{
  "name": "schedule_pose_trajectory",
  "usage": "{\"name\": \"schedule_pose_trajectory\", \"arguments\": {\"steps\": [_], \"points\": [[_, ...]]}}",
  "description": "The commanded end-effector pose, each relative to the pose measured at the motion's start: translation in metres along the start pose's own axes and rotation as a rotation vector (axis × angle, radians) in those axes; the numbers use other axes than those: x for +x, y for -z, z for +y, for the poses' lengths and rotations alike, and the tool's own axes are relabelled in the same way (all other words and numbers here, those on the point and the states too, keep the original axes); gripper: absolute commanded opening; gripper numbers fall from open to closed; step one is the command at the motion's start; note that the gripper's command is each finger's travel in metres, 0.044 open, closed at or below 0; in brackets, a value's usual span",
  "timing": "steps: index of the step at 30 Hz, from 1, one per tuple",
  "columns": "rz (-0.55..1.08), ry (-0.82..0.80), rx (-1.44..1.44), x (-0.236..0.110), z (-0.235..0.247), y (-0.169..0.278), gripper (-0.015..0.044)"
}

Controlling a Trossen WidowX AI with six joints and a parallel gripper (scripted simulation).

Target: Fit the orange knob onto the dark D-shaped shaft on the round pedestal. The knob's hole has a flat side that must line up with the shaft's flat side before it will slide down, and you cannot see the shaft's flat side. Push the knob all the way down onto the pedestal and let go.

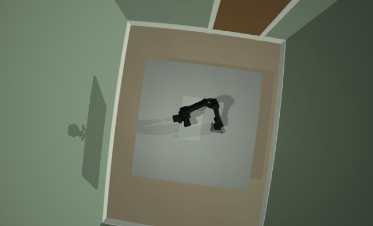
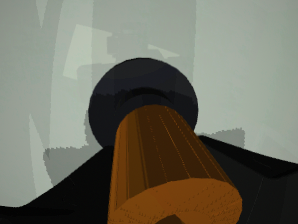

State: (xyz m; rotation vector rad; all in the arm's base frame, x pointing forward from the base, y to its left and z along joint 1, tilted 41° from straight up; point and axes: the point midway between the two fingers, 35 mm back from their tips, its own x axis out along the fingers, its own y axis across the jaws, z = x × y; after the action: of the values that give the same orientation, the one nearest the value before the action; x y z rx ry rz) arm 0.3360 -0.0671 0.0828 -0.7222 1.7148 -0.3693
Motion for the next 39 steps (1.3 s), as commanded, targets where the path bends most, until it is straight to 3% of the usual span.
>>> {"name": "schedule_pose_trajectory", "arguments": {"steps": [1, 30, 39], "points": [[-0.006, 0.001, 0.001, 0.0012, -0.0006, -0.0015, 0.0000], [-0.006, 0.001, 0.001, -0.0029, 0.0022, 0.0020, 0.0000], [-0.006, 0.002, -0.208, -0.0037, 0.0011, 0.0005, 0.0000]]}}
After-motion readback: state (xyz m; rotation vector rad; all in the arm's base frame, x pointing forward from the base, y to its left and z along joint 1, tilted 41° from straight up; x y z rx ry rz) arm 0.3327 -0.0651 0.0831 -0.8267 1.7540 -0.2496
